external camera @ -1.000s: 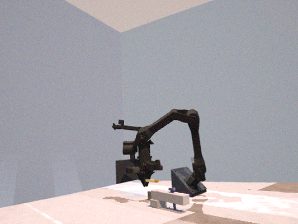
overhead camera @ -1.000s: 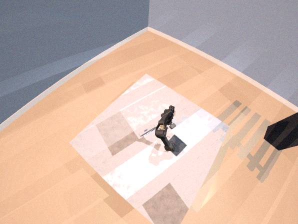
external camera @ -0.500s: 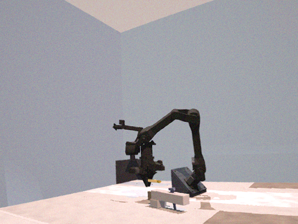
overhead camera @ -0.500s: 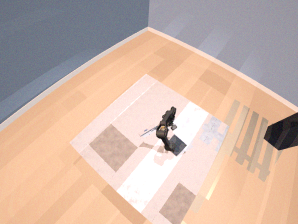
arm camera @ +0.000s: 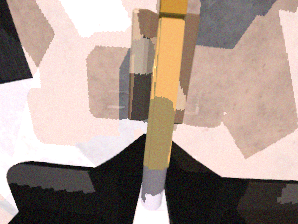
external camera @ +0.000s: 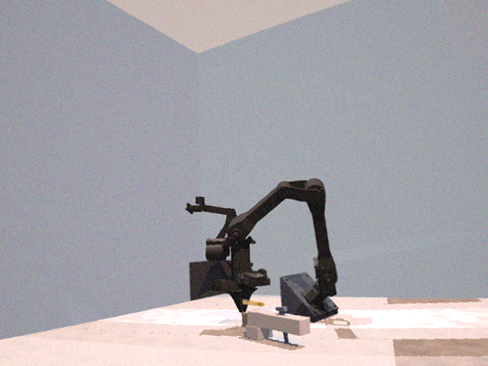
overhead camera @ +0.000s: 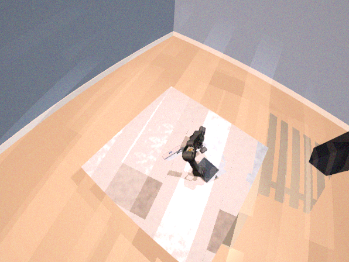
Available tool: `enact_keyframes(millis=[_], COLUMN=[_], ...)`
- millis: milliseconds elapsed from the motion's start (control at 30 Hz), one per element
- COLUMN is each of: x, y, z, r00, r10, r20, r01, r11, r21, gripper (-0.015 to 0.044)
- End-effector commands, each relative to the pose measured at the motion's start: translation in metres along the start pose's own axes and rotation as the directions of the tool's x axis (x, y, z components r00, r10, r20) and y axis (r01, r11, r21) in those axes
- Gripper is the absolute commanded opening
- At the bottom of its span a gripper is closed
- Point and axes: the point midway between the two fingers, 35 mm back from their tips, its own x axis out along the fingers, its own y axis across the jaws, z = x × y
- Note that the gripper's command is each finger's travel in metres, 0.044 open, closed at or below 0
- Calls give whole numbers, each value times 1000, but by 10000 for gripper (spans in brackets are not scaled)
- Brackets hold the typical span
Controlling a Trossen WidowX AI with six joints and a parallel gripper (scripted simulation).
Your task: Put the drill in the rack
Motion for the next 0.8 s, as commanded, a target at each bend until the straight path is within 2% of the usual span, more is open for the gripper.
enact_keyframes(millis=[0, 767], x=[5, 27], y=[1, 0], z=[2, 1], r00=[1000, 1000], r10=[0, 0], r20=[7, 8], r01=[0, 0], r11=[1000, 1000], r21=[5, 4], gripper=[0, 0])
